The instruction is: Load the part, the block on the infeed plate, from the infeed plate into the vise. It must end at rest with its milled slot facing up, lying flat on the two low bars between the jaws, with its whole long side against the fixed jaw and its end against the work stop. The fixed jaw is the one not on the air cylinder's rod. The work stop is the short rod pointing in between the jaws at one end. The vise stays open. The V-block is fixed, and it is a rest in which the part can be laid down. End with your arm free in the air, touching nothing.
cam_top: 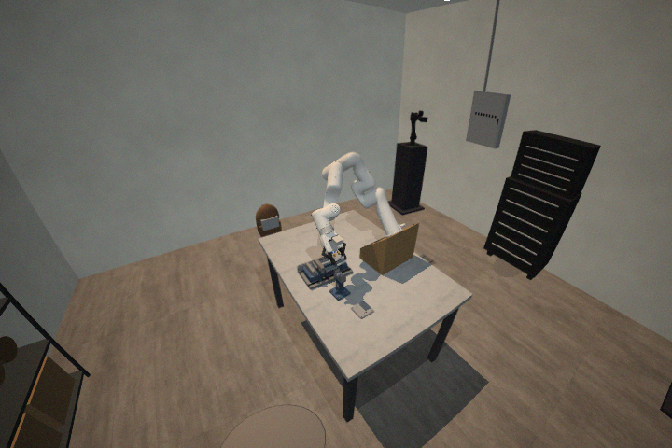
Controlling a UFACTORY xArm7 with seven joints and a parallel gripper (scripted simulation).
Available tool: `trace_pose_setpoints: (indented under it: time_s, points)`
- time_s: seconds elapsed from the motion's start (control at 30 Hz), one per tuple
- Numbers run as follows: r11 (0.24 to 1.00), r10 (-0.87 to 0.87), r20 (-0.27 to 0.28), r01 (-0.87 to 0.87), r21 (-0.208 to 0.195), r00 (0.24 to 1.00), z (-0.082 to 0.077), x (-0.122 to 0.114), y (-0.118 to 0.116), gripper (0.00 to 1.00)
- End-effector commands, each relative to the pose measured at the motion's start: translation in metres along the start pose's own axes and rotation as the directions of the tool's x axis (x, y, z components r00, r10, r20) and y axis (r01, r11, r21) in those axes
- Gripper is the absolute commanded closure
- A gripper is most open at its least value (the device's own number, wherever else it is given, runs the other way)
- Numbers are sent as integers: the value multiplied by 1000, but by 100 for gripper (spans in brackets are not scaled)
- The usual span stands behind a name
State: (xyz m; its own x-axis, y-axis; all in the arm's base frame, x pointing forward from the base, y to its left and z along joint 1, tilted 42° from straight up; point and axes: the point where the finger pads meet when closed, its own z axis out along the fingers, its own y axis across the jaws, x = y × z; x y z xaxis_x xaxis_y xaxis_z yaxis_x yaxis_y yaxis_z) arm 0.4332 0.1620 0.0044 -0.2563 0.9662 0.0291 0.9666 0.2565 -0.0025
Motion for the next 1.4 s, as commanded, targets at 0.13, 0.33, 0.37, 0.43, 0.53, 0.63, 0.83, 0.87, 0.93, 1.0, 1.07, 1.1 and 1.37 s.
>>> trace_pose_setpoints:
  time_s: [0.13, 0.33, 0.37, 0.43, 0.53, 0.63, 0.83, 0.87, 0.93, 1.0, 1.07, 1.1, 1.37]
  points:
    - [1000, -3, -19, 3, -3, 1000, -1, 2, 1, 100]
    - [1000, -3, -23, 3, -3, 1000, -1, 2, 1, 100]
    - [1000, -3, -24, 3, -3, 1000, -1, 2, 1, 100]
    - [1000, -3, -25, 3, -3, 1000, -1, 2, 1, 100]
    - [1000, -3, -25, 3, -3, 1000, -1, 2, 1, 100]
    - [1000, -3, -25, 3, -3, 1000, -1, 2, 1, 100]
    - [1000, -3, -25, 3, -3, 1000, -1, 2, 1, 100]
    - [1000, -3, -25, 3, -3, 1000, -1, 2, 1, 100]
    - [1000, -3, -25, 3, -3, 1000, -1, 2, 1, 100]
    - [1000, -3, -25, 3, -3, 1000, -1, 2, 1, 100]
    - [1000, -3, -25, 3, -3, 1000, -1, 2, 1, 100]
    - [1000, -3, -25, 3, -3, 1000, -1, 2, 1, 100]
    - [1000, -3, -25, 3, -3, 1000, -1, 1, 1, 100]
